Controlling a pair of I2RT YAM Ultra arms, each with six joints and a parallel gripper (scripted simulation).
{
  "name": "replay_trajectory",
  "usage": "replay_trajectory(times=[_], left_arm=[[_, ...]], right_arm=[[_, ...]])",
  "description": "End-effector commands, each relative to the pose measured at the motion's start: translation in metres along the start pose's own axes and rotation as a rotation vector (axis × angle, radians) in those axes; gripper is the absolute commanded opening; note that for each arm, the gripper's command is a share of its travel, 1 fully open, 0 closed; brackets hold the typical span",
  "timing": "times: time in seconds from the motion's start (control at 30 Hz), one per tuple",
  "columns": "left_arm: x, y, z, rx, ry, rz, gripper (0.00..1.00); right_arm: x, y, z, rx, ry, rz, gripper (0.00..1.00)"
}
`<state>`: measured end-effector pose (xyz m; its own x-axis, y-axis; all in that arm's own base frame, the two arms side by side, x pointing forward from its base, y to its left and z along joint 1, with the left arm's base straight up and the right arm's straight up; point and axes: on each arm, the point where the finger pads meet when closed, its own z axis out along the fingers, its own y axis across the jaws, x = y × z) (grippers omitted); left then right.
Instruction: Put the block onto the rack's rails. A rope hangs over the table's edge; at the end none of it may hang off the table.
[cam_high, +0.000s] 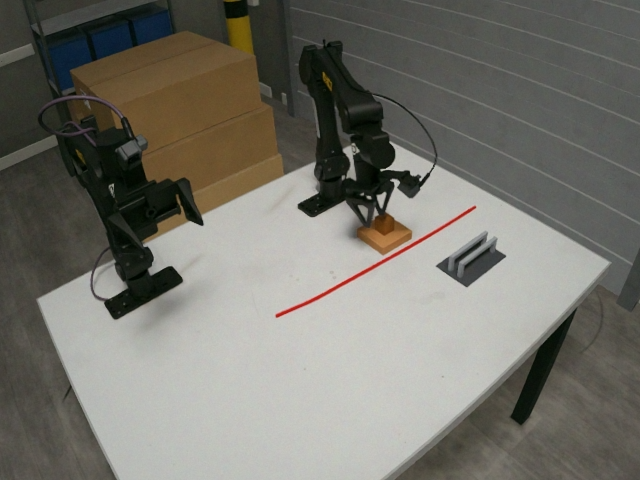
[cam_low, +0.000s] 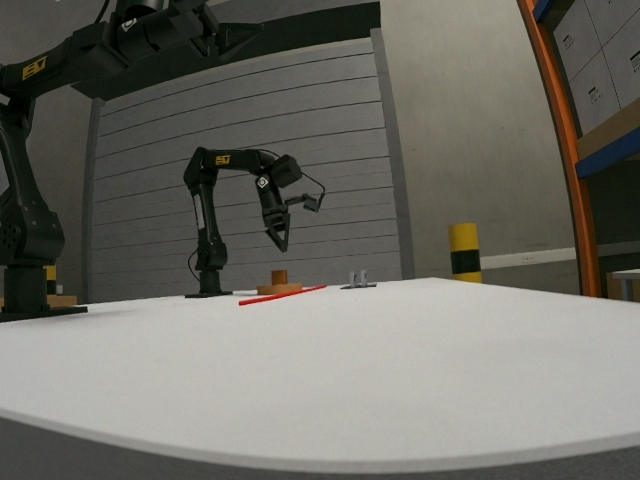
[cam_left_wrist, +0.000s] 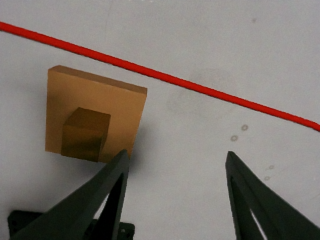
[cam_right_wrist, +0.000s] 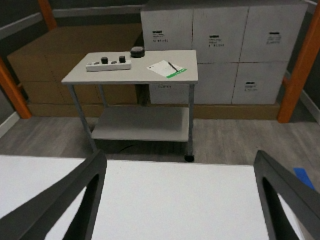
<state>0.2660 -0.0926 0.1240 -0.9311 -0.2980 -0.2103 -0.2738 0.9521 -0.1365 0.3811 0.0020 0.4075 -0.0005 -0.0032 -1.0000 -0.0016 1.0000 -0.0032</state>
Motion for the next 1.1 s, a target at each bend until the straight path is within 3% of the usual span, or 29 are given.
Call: replay_trajectory(times=[0.0, 0.37, 0.8, 1.07], left_arm=[[-0.004, 0.013, -0.005, 0.033, -0.060, 0.107, 0.70], [0.013, 0.065, 0.007, 0.001, -0.130, 0.300, 0.70], [0.030, 0.092, 0.017, -0.024, -0.153, 0.371, 0.70], [0.023, 0.090, 0.008, -0.019, -0.179, 0.349, 0.70]], right_arm=[[-0.008, 0.002, -0.007, -0.011, -0.019, -0.010, 1.00], [-0.008, 0.002, -0.007, -0.011, -0.019, -0.010, 1.00], [-0.008, 0.002, -0.007, -0.011, -0.019, -0.010, 1.00], [-0.008, 0.002, -0.007, -0.011, -0.019, -0.010, 1.00]])
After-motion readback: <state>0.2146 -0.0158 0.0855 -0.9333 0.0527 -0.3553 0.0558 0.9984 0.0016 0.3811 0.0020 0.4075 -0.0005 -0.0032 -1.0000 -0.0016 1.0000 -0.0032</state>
